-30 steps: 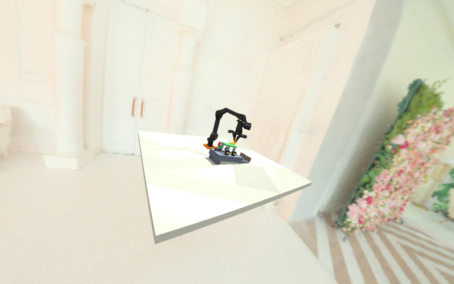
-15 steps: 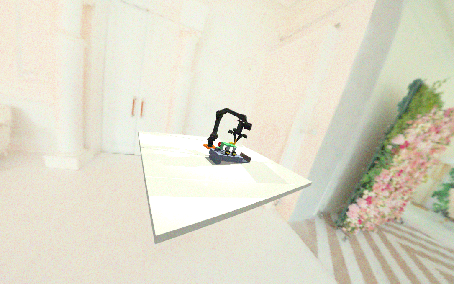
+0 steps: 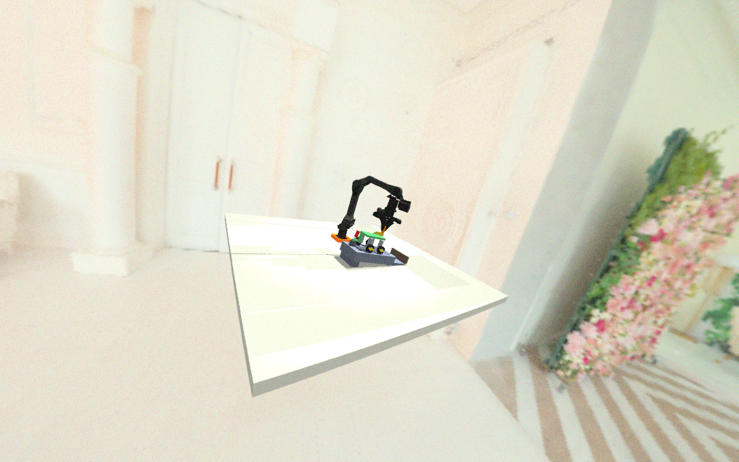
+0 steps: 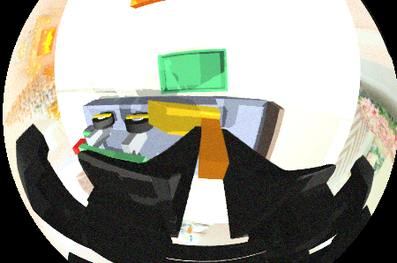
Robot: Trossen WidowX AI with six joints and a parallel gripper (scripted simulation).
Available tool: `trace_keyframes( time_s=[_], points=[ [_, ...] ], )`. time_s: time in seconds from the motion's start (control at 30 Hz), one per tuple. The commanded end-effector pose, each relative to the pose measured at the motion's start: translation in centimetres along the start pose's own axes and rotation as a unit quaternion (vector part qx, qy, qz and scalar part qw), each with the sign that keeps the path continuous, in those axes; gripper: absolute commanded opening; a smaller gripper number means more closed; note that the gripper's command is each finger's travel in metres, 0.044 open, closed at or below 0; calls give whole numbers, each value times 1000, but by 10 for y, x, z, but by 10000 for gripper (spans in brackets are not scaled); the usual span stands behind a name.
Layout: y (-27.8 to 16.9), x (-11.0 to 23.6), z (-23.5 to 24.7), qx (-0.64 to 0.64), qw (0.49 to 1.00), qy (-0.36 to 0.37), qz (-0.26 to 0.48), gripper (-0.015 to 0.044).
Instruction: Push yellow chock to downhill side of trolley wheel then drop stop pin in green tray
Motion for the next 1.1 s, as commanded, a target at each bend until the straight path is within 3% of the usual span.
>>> trace_keyframes(
  time_s=[0.0, 0.57, 1.07],
  points=[
    [0, 1, 0, 14, 1000, 2, 3, 0],
    [-27, -7, -11, 50, 999, 3, 6, 0],
    [-27, -46, -12, 50, 999, 3, 6, 0]
  ],
)
Point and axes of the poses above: the point midway between the two fingers, 35 mm back from their tips, its own x axis back along the fingers, its own z axis across the jaws, y = z × x, the point moved 4 cm from there along x, back along the fingers, and after that the axes turned 11 degrees about -x, right-handed, at the moved point
